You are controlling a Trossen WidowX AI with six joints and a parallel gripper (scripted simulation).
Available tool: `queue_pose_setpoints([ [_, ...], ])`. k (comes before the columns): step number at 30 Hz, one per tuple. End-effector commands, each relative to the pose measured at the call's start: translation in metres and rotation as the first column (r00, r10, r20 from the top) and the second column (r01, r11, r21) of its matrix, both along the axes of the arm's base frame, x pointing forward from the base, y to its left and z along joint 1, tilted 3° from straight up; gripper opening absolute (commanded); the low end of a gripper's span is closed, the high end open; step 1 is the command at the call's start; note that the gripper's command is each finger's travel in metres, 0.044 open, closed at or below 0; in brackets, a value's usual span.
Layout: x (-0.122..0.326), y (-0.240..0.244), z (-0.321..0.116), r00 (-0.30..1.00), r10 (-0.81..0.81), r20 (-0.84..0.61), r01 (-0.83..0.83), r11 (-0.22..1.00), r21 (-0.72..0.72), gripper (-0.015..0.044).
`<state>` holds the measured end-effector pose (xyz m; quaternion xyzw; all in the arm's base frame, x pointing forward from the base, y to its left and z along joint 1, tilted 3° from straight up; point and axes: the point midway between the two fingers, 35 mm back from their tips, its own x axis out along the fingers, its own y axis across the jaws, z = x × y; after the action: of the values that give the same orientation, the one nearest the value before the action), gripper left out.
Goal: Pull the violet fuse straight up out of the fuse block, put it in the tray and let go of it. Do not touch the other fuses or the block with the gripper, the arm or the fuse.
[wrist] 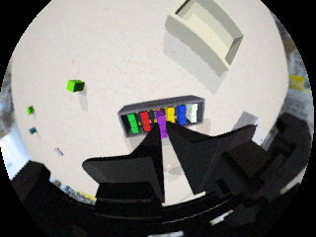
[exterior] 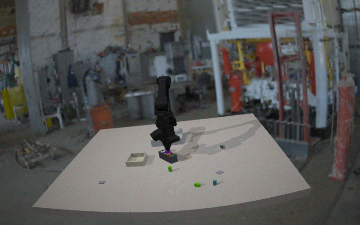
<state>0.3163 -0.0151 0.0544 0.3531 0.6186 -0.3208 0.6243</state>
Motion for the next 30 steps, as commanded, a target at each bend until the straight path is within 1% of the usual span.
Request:
queue_pose_setpoints([
  [1,0.001,0.000,0.003,1.000,0.001,0.004,-0.001,1.000,0.003,0.0000],
  [30,0.000,0.000,0.018,1.000,0.000,0.005,0.000,1.000,0.005,0.0000],
])
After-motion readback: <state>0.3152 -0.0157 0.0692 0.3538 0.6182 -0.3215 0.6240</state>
